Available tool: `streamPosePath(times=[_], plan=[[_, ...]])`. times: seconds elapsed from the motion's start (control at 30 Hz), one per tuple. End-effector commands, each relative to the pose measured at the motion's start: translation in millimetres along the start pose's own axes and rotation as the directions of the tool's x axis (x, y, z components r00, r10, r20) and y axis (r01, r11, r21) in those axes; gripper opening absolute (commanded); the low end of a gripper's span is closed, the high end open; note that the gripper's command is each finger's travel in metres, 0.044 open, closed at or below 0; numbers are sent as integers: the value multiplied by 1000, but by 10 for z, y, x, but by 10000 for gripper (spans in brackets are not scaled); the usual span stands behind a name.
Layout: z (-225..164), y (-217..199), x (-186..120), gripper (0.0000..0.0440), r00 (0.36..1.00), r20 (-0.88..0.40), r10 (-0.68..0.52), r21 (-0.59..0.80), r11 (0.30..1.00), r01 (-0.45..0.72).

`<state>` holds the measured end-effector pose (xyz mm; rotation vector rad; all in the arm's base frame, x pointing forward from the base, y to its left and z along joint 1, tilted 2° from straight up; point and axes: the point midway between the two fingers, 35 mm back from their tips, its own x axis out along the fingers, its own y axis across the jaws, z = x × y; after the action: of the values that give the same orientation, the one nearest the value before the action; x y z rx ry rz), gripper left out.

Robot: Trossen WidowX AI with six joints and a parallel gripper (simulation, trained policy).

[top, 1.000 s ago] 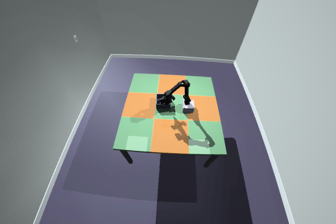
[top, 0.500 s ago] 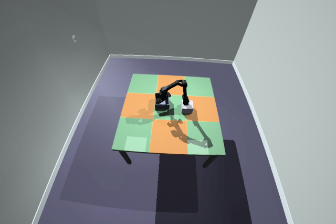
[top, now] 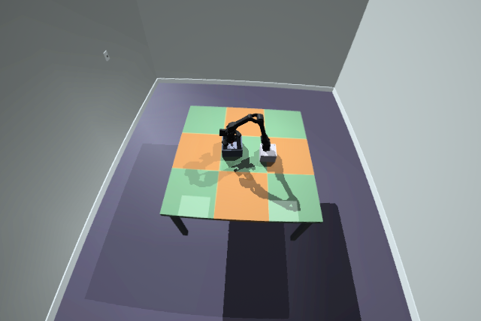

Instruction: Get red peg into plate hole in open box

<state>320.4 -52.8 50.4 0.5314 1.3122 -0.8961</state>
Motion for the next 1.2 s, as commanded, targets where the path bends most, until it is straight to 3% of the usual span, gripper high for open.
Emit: streamPosePath(times=[0.0,0.2,0.3,0.7,1.0,1.17], plan=[[-9,-3,113,13,1000,-27,4,-29,1000,-4],[-1,11,292,140,997,-74,12,-58,998,-16],[78,41,307,148,997,-75,27,-86,996,-33],[396,359,183,435,986,-125,113,-75,990,-123],[626,747,-25,440,962,-116,248,-84,962,-259],[630,754,-28,440,961,-116,251,-85,962,-261]])
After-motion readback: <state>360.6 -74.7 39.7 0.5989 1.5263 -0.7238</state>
